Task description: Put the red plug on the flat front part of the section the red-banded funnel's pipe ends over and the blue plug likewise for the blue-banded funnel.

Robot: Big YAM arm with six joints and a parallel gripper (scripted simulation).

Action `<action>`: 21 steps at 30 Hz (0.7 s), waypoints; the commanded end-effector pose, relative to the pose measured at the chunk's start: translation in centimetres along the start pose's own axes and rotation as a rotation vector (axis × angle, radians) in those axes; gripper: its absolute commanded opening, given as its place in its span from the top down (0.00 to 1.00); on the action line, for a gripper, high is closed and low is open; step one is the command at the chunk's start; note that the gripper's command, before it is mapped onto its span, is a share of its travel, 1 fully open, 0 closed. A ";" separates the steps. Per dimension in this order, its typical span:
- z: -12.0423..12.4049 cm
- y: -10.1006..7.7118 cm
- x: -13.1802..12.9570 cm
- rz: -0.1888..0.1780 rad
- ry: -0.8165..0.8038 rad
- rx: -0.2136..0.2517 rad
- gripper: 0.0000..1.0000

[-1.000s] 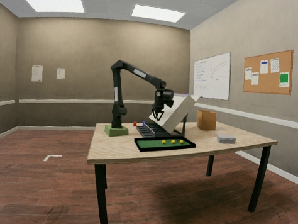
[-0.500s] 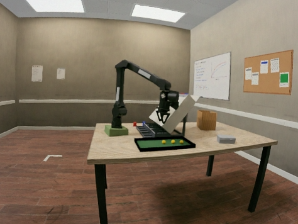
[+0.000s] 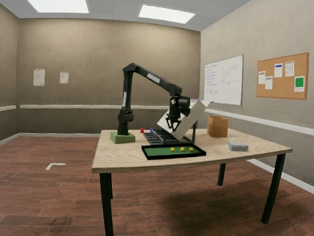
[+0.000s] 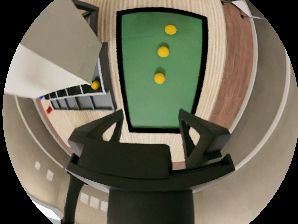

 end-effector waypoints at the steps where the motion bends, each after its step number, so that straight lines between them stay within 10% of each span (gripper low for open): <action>1: -0.5 -1.6 -1.7 0.027 -0.002 -0.020 0.20; 21: -0.6 -1.6 -1.9 0.014 -0.001 -0.011 0.20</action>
Point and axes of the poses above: the point where the finger pads meet when closed, its own y axis out along the fingers, its own x axis across the jaws, z = x × y, the point moved 10 cm from there along -y, back along the fingers, and after that the axes turned 7 degrees about -y, right-handed, at the moved point
